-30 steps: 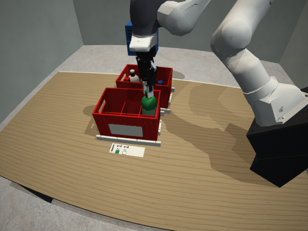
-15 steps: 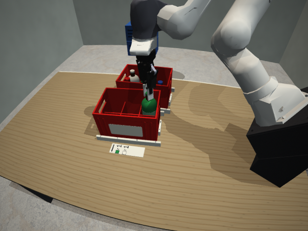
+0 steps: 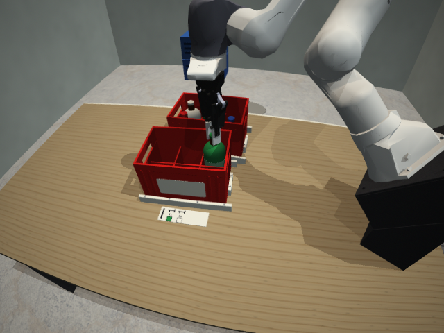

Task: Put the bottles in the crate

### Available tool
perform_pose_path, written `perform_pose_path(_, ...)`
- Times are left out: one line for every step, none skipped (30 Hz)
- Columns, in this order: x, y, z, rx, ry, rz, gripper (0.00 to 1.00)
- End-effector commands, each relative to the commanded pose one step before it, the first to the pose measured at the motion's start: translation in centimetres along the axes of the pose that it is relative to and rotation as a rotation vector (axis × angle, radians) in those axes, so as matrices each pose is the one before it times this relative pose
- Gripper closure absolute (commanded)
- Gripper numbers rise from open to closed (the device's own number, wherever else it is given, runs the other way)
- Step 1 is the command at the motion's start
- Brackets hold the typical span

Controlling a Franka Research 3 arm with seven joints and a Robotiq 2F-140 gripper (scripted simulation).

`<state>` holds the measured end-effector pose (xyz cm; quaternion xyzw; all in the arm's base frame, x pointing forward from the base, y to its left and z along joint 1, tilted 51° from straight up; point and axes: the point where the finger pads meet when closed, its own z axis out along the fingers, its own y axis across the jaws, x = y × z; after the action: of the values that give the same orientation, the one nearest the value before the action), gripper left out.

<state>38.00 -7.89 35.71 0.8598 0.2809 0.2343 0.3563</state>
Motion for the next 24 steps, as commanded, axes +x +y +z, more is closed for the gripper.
perform_pose_path(0.221, 0.205, -0.198, -0.0053, 0.00949, 0.00799, 1.0)
perform_pose_path(0.0, 0.0, 0.0, 0.0, 0.0, 0.0, 1.0)
perform_pose_path(0.0, 0.0, 0.0, 0.0, 0.0, 0.0, 1.0)
perform_pose_path(-0.01, 0.0, 0.0, 0.0, 0.0, 0.0, 1.0)
perform_pose_path(-0.01, 0.0, 0.0, 0.0, 0.0, 0.0, 1.0)
perform_pose_path(-0.01, -0.001, 0.0, 0.0, 0.0, 0.0, 1.0)
perform_pose_path(-0.01, -0.001, 0.0, 0.0, 0.0, 0.0, 1.0)
perform_pose_path(-0.009, -0.001, 0.0, 0.0, 0.0, 0.0, 1.0)
perform_pose_path(-0.009, -0.001, 0.0, 0.0, 0.0, 0.0, 1.0)
perform_pose_path(-0.009, -0.001, 0.0, 0.0, 0.0, 0.0, 1.0)
perform_pose_path(-0.009, -0.001, 0.0, 0.0, 0.0, 0.0, 1.0)
perform_pose_path(-0.009, -0.001, 0.0, 0.0, 0.0, 0.0, 1.0)
perform_pose_path(-0.008, -0.001, 0.0, 0.0, 0.0, 0.0, 1.0)
perform_pose_path(-0.008, -0.001, 0.0, 0.0, 0.0, 0.0, 1.0)
perform_pose_path(-0.008, -0.001, 0.0, 0.0, 0.0, 0.0, 1.0)
perform_pose_path(-0.008, -0.001, 0.0, 0.0, 0.0, 0.0, 1.0)
perform_pose_path(-0.007, -0.001, 0.0, 0.0, 0.0, 0.0, 1.0)
perform_pose_path(0.0, 0.0, 0.05, 0.0, 0.0, 0.0, 1.0)
perform_pose_path(0.0, 0.0, 0.0, 0.0, 0.0, 0.0, 1.0)
perform_pose_path(0.0, 0.0, 0.0, 0.0, 0.0, 0.0, 1.0)
perform_pose_path(0.0, 0.0, 0.05, 0.0, 0.0, 0.0, 1.0)
perform_pose_path(0.0, 0.0, 0.05, 0.0, 0.0, 0.0, 1.0)
perform_pose_path(0.0, 0.0, 0.05, 0.0, 0.0, 0.0, 1.0)
perform_pose_path(0.0, 0.0, 0.05, 0.0, 0.0, 0.0, 1.0)
